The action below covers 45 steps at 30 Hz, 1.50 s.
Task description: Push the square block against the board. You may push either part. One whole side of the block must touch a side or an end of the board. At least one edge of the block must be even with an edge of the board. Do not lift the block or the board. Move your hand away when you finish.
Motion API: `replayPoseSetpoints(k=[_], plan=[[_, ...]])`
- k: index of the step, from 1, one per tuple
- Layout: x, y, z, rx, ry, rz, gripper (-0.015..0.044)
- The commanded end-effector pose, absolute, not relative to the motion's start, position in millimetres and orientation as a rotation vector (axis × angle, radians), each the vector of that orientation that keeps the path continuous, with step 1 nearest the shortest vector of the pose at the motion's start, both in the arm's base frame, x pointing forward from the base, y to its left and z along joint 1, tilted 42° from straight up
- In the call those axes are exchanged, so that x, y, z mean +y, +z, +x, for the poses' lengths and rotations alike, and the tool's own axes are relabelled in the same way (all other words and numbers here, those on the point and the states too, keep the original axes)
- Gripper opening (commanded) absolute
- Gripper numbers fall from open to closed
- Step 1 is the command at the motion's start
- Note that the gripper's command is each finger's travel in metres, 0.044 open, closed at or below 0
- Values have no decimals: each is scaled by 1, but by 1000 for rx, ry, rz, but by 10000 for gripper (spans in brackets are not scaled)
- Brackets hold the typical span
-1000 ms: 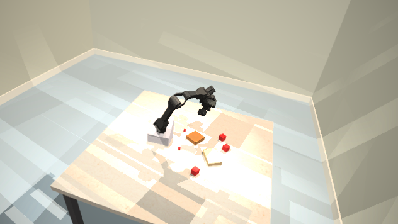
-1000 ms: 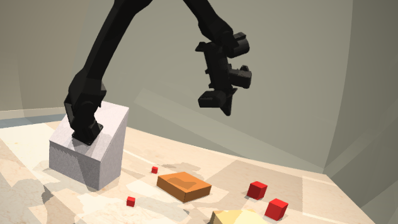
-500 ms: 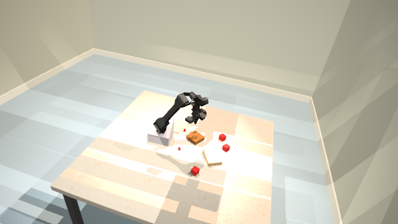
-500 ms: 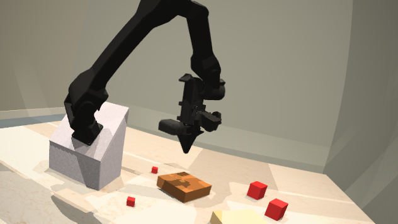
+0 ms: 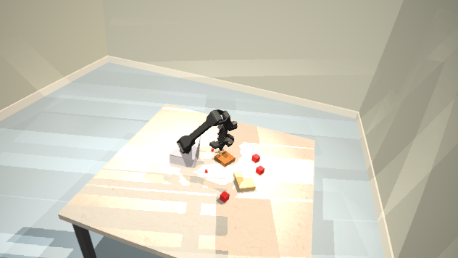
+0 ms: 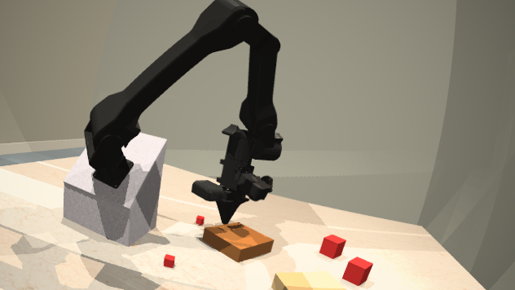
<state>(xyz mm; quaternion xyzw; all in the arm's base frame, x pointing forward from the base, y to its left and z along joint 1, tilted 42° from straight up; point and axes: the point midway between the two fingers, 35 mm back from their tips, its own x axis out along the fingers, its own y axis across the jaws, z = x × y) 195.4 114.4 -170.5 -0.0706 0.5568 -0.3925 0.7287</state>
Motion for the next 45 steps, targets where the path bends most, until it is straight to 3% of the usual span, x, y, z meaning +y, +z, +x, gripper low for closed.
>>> replayPoseSetpoints(k=[1, 45], plan=[[106, -177, 194, 1222, -862, -166, 0], [88, -154, 251, 1221, -858, -164, 0]])
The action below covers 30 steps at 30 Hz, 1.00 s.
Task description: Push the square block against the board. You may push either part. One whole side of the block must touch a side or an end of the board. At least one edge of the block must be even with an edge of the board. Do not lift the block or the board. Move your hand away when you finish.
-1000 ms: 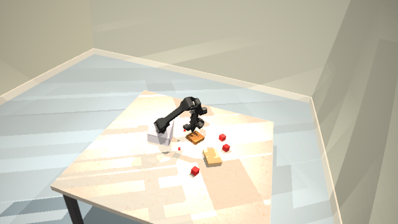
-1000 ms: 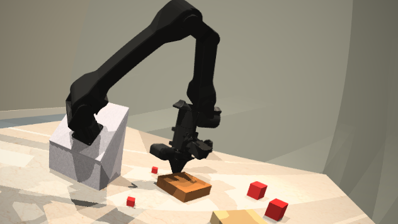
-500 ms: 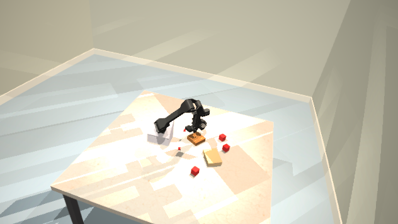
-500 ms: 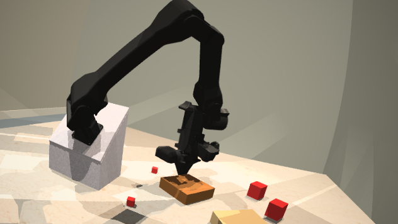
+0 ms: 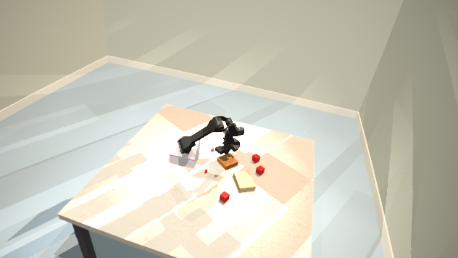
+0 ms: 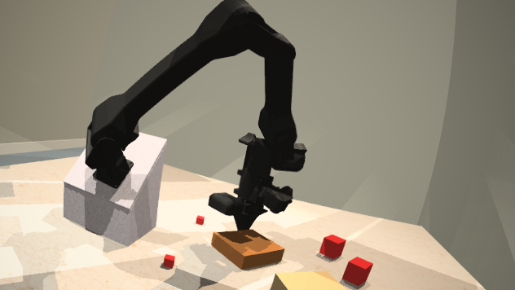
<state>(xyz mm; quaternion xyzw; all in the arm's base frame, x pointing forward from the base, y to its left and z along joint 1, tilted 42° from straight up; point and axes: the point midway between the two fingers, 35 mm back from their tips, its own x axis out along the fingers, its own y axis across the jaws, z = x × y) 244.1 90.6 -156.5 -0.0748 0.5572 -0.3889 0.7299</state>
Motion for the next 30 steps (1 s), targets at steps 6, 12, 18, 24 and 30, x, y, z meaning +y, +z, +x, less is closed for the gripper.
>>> replayPoseSetpoints(k=[6, 12, 18, 24, 30], plan=[[84, -150, 259, 1221, -858, -164, 0], [80, -145, 267, 1220, -859, -164, 0], [76, -141, 274, 1220, -859, -165, 0], [72, -137, 281, 1219, -859, -165, 0], [68, -133, 286, 1219, -859, -165, 0]])
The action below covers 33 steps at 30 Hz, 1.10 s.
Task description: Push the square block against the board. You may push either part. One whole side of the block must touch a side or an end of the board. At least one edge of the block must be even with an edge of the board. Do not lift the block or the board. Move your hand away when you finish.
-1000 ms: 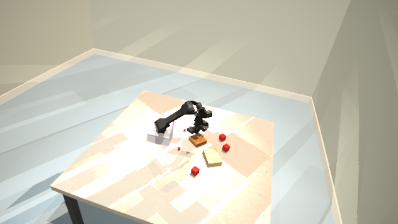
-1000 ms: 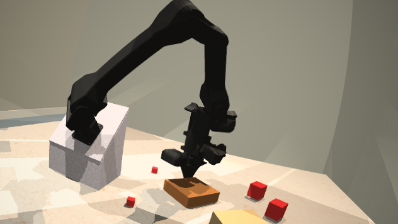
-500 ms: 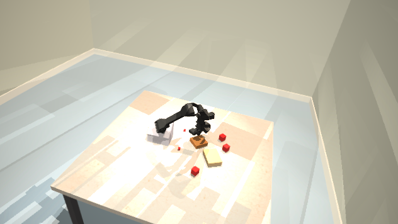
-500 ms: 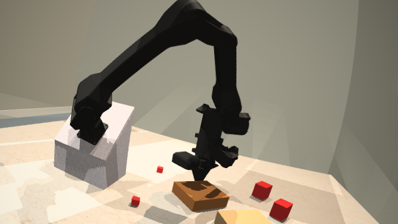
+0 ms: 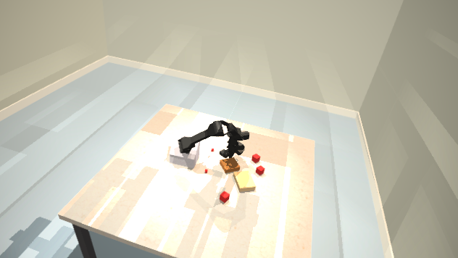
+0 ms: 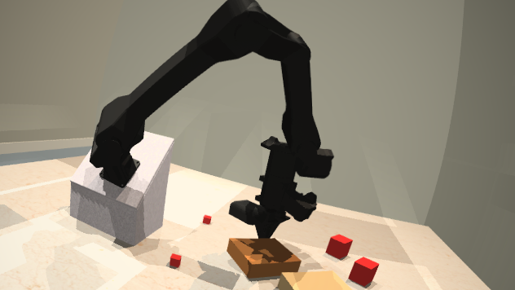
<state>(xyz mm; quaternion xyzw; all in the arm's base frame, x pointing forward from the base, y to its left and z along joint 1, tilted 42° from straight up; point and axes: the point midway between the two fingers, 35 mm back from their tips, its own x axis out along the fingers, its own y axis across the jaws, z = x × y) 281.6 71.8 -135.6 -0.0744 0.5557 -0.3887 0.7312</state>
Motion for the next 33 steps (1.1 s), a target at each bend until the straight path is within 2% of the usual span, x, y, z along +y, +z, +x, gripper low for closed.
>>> replayPoseSetpoints(k=[1, 33], plan=[[69, -133, 286, 1219, -859, -165, 0], [86, -155, 243, 1219, -863, -167, 0]])
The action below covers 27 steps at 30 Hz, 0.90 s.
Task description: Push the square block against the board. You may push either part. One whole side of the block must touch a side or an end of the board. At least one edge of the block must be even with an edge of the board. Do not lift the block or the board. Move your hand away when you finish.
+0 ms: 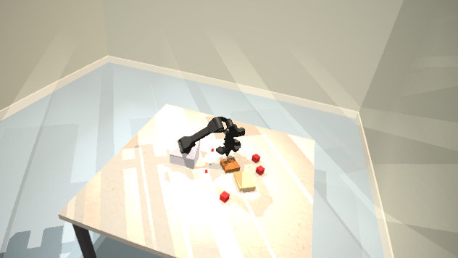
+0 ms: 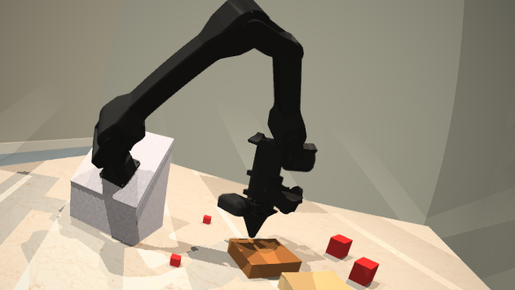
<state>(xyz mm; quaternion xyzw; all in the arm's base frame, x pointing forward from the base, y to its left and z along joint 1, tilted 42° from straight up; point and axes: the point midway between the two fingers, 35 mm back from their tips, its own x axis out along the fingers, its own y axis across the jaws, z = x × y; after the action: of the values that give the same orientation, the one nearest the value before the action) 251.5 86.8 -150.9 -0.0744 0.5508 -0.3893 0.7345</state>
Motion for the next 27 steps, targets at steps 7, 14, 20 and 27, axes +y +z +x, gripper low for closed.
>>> replayPoseSetpoints(k=[7, 14, 20, 27], plan=[[96, -145, 246, 1214, -857, -166, 0], [124, -114, 242, 1220, -862, -166, 0], [117, -108, 241, 1261, -812, -234, 0], [99, -91, 236, 1366, -662, -427, 0]])
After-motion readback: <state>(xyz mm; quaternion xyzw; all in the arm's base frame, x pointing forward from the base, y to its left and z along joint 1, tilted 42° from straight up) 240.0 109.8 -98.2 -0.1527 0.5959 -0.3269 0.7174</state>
